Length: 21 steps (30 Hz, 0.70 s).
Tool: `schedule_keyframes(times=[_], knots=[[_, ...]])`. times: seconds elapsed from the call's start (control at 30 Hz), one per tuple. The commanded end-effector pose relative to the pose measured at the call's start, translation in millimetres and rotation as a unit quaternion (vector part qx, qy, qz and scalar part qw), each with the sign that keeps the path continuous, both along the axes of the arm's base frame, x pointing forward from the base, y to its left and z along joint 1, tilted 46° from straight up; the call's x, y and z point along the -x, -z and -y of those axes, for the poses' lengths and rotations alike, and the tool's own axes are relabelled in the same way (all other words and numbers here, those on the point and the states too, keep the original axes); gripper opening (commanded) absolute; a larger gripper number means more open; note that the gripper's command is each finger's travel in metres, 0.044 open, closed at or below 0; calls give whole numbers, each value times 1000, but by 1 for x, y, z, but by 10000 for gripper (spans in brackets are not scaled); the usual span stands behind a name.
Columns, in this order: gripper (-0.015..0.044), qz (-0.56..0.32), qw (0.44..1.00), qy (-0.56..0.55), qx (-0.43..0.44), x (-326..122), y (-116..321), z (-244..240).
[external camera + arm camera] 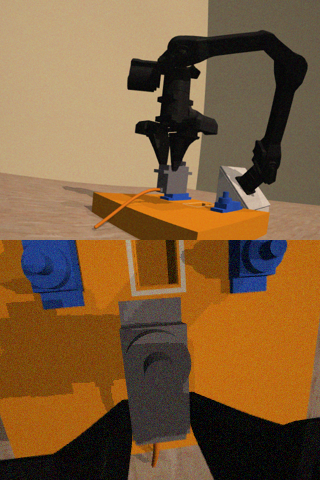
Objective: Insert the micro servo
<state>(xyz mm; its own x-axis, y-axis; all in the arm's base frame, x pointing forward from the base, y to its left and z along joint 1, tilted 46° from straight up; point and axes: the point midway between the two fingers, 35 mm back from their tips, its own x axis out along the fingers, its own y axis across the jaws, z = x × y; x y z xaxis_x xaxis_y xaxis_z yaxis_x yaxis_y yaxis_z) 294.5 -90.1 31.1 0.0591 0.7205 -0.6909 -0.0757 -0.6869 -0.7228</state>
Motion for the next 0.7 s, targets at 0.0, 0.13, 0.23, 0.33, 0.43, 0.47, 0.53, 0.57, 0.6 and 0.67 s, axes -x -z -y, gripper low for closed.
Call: schedule_keyframes(times=[0.0, 0.13, 0.23, 0.33, 0.43, 0.47, 0.53, 0.57, 0.6, 0.67], knots=[[0, 5, 1000, -1, 4, 0, -6, -3], [0, 7, 1000, -3, 4, 0, -12, -8], [0, 25, 999, -21, 6, 0, -12, -8], [0, 60, 997, -54, 9, 0, -12, -8], [0, 97, 991, -90, 12, 0, -12, -8], [0, 109, 989, -102, 13, 0, -12, -8], [0, 134, 983, -125, 15, 0, -12, -8], [0, 146, 980, -137, 16, 0, -12, -8], [0, 158, 976, -149, 17, 0, -12, -8], [0, 182, 968, -172, 19, 0, -12, -8]])
